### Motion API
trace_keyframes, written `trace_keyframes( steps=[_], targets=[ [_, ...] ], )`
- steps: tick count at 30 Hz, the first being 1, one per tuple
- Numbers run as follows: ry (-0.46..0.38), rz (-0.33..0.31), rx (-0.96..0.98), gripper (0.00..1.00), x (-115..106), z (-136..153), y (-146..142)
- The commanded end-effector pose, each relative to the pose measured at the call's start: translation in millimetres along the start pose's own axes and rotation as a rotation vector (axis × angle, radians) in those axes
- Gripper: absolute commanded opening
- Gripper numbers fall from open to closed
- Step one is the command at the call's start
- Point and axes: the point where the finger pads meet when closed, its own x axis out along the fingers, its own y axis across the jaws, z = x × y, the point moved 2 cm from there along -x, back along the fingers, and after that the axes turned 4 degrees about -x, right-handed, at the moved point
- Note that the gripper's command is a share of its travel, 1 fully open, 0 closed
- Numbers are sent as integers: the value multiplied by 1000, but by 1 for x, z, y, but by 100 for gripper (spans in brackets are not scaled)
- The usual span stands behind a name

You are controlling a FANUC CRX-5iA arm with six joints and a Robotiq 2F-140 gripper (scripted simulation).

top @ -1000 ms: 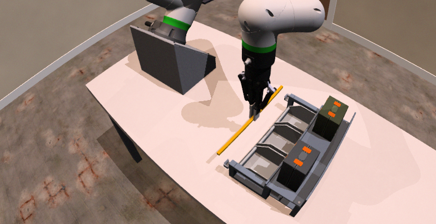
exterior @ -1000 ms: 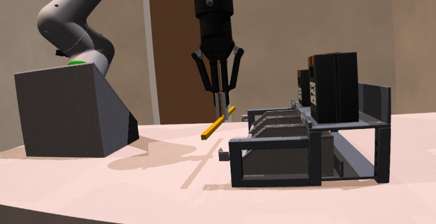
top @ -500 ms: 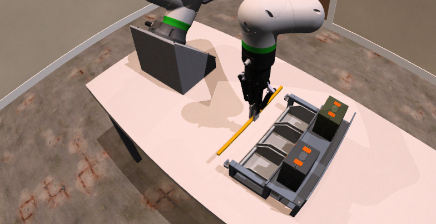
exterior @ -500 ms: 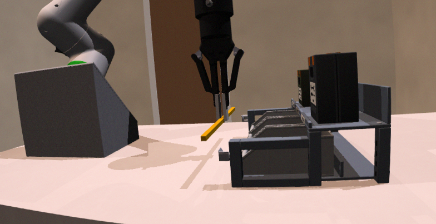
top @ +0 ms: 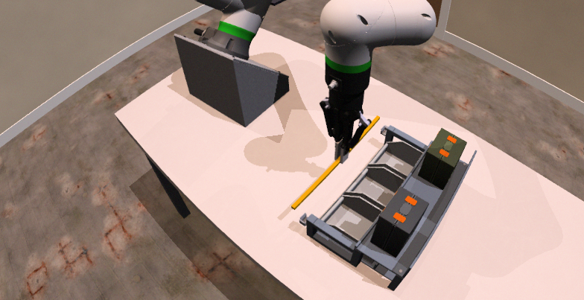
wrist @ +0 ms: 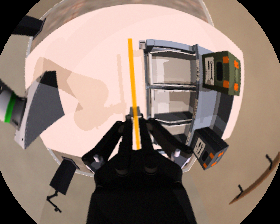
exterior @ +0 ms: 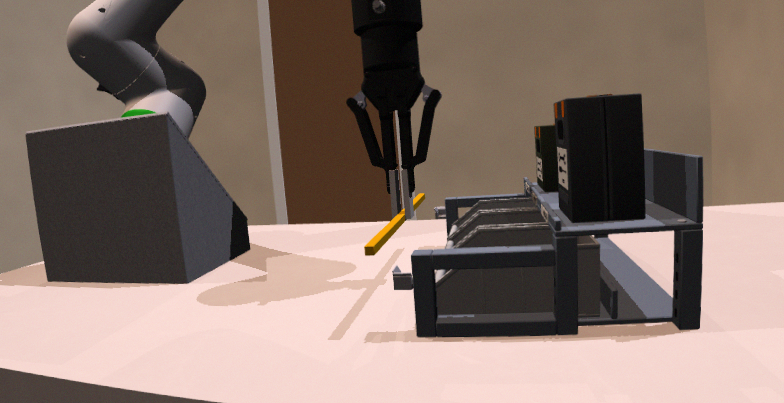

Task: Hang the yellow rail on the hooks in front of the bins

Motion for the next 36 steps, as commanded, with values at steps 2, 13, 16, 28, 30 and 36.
trace_keyframes(
  steps=[2, 13, 16, 28, 30, 36],
  targets=[
    [0, 0, 0, 0, 2, 1, 8],
    [0, 0, 0, 0, 2, 1, 8],
    [0, 0, 0, 0, 3, 1, 15],
    [0, 0, 0, 0, 5, 2, 20],
    [0, 0, 0, 0, 5, 2, 20],
    [0, 0, 0, 0, 9, 3, 37]
  ],
)
